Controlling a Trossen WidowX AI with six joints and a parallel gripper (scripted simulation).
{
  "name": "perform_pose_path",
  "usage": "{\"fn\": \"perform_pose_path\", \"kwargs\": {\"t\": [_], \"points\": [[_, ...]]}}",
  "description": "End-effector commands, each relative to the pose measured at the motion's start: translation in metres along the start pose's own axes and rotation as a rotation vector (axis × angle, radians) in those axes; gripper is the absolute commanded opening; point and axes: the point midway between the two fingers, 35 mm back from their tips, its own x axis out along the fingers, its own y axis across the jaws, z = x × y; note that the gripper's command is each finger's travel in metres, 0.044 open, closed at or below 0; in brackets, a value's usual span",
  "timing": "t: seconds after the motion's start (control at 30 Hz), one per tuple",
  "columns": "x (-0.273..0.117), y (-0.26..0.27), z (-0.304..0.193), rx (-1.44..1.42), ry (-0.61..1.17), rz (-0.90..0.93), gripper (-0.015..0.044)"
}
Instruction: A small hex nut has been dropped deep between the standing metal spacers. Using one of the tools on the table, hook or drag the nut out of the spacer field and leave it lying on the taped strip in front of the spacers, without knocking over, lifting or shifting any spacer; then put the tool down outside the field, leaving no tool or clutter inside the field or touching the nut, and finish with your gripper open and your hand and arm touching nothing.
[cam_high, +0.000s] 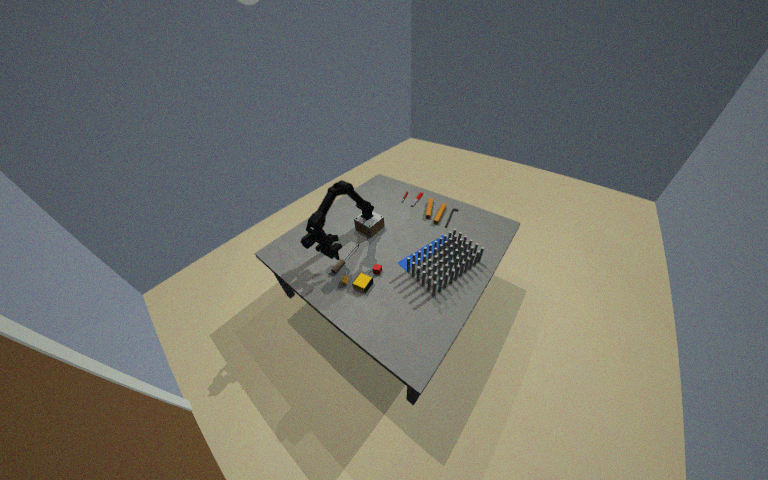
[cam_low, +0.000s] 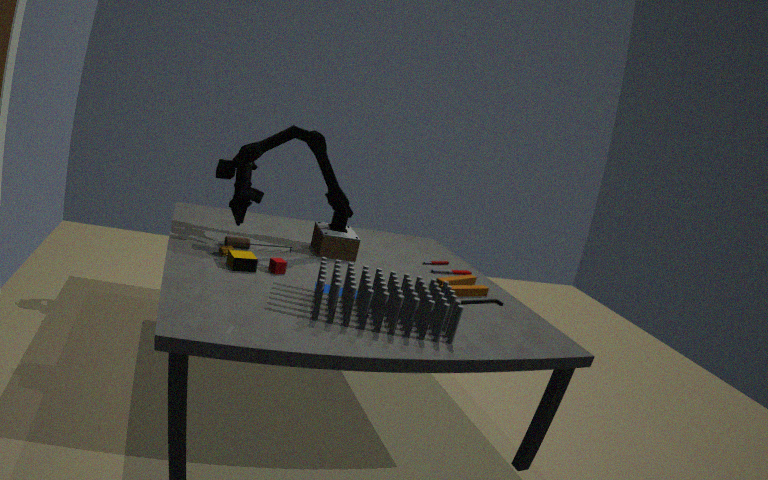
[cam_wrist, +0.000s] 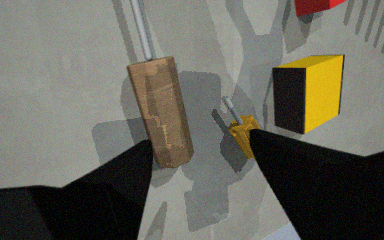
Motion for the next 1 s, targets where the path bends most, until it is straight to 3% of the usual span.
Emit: {"fn": "perform_pose_path", "kwargs": {"t": [0.0, 0.97], "points": [[0.007, 0.004, 0.000, -0.002, -0.006, 0.002, 0.0280], [0.051, 0.022, -0.001, -0.009, -0.009, -0.001, 0.0280]]}}
